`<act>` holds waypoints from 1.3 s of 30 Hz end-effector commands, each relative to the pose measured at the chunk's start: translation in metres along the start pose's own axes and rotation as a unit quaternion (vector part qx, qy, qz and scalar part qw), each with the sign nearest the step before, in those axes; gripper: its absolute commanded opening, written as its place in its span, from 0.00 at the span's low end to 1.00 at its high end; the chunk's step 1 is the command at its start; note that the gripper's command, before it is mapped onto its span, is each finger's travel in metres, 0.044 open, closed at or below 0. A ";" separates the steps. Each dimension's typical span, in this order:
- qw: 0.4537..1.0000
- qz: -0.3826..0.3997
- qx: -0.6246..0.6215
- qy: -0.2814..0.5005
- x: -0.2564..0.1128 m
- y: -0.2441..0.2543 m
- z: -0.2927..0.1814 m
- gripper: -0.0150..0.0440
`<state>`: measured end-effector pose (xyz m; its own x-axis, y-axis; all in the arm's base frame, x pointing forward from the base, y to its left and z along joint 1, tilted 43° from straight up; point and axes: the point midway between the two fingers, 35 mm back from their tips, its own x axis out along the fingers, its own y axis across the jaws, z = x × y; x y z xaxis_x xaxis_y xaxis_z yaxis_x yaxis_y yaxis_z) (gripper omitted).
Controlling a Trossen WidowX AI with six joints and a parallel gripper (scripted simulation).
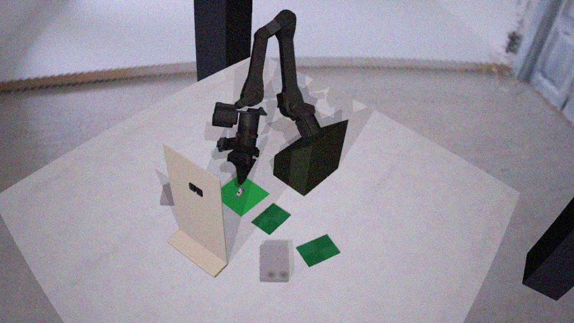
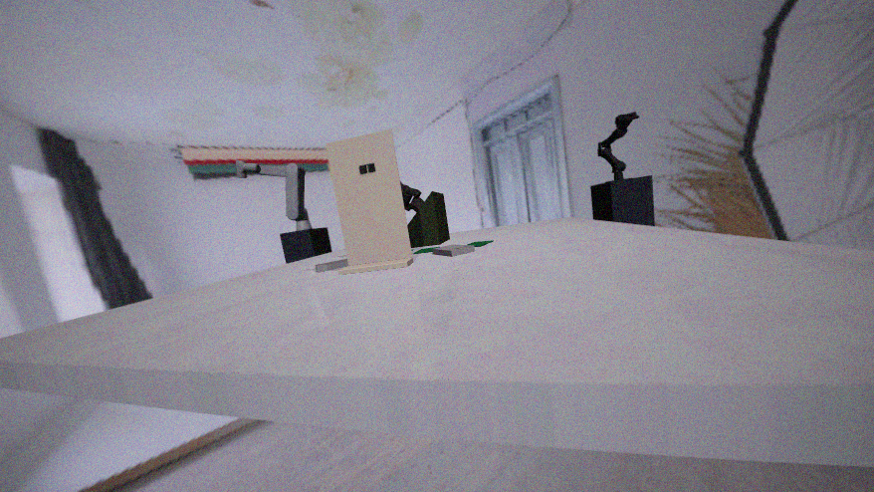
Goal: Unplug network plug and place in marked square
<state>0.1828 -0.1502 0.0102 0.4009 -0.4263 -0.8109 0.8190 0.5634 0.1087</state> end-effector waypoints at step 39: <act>1.000 -0.001 0.004 0.004 -0.033 0.027 0.003 0.52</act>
<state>0.1922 -0.1242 0.0382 0.3940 -0.4191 -0.8180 0.8211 0.5605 0.1084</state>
